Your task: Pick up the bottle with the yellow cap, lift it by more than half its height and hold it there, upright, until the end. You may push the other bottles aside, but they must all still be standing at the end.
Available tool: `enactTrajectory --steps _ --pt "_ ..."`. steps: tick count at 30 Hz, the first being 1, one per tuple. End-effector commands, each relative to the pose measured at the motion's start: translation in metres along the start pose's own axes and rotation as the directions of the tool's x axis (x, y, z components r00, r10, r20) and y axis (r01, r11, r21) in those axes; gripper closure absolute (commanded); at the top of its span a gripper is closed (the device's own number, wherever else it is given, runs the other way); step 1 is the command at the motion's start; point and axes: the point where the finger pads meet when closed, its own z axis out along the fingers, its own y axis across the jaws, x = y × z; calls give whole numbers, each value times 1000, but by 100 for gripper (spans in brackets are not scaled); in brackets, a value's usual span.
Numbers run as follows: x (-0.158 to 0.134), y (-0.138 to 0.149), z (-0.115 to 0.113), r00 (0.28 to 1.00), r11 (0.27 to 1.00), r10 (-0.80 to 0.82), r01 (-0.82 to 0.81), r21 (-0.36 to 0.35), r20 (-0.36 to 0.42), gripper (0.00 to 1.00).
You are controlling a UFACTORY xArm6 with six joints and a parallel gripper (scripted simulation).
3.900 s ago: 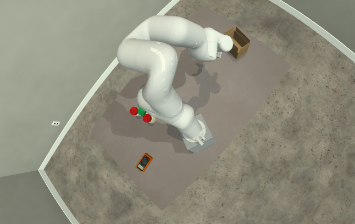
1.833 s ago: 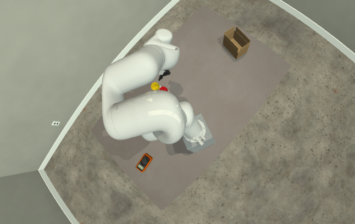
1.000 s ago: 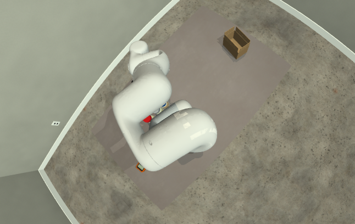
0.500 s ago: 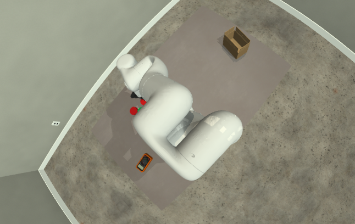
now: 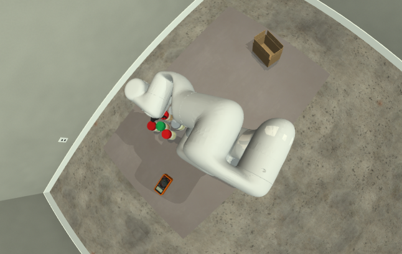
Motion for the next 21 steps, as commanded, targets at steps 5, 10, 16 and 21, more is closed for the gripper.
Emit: enactTrajectory --steps 5,10,16,21 --pt "1 0 -1 1000 1000 0 0 0 -3 21" --pt "1 0 -1 1000 1000 0 0 0 -3 21" --pt "1 0 -1 1000 1000 0 0 0 -3 21" --pt "1 0 -1 1000 1000 1 -1 0 -3 21"
